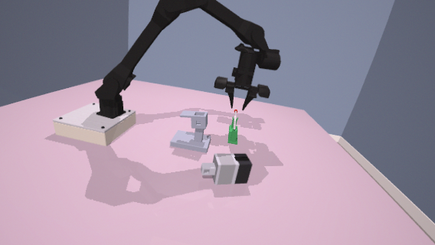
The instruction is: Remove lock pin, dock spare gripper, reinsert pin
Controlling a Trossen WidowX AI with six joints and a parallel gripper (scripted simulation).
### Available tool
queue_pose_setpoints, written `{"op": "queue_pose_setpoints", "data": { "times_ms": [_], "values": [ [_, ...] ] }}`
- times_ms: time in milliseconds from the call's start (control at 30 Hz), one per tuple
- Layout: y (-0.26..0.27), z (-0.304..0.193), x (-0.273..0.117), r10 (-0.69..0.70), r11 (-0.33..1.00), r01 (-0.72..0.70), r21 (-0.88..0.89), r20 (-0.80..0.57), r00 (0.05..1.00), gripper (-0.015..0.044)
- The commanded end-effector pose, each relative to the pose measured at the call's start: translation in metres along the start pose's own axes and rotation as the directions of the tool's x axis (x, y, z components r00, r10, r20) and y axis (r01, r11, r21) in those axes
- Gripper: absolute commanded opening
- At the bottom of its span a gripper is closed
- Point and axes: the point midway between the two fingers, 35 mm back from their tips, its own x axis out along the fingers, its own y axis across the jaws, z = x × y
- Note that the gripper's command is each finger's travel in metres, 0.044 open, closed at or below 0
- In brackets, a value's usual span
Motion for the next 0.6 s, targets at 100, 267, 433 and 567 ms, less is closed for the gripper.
{"op": "queue_pose_setpoints", "data": {
  "times_ms": [100,267,433,567],
  "values": [
    [0.000,-0.002,0.014,-0.007,1.000,0.007,-0.006,-0.002,1.000,0.0180],
    [-0.001,-0.003,0.022,-0.007,1.000,0.007,-0.006,-0.002,1.000,0.0180],
    [-0.001,-0.004,0.030,-0.007,1.000,0.007,-0.006,-0.002,1.000,0.0180],
    [-0.001,-0.005,0.036,-0.007,1.000,0.007,-0.006,-0.002,1.000,0.0180]
  ]
}}
